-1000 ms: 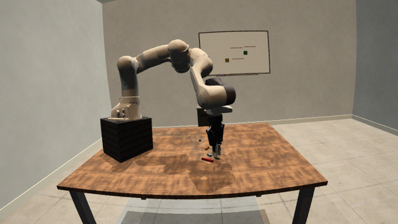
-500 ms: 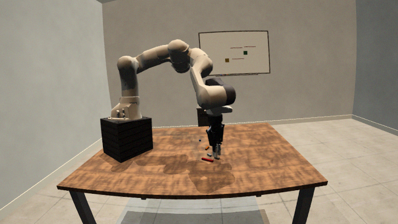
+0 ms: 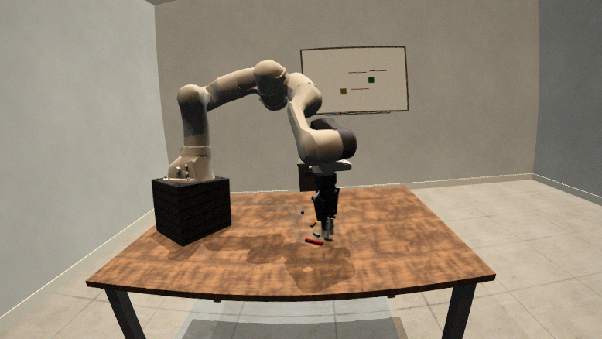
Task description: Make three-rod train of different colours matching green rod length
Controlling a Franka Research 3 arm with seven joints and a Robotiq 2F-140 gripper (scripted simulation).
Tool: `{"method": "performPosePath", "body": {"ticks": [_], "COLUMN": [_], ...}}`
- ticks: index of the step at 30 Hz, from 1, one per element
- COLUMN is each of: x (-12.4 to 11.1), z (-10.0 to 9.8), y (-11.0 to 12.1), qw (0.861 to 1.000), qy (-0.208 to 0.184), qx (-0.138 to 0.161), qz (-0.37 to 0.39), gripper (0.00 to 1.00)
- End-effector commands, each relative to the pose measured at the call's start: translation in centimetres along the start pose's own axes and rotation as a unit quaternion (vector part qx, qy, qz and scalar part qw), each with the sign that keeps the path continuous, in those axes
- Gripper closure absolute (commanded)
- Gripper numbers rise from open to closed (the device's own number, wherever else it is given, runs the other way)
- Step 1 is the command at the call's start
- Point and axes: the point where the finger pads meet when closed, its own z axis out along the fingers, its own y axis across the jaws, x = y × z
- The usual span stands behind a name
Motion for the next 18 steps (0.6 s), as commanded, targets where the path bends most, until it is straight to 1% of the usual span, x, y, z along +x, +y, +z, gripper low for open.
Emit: {"method": "performPosePath", "body": {"ticks": [1, 18], "x": [0.18, 0.36], "z": [0.01, 0.00], "y": [0.05, 0.10], "qw": [1.000, 1.000], "qy": [0.002, 0.002], "qx": [0.000, 0.000], "qz": [0.004, 0.004], "gripper": [0.85, 0.85]}}
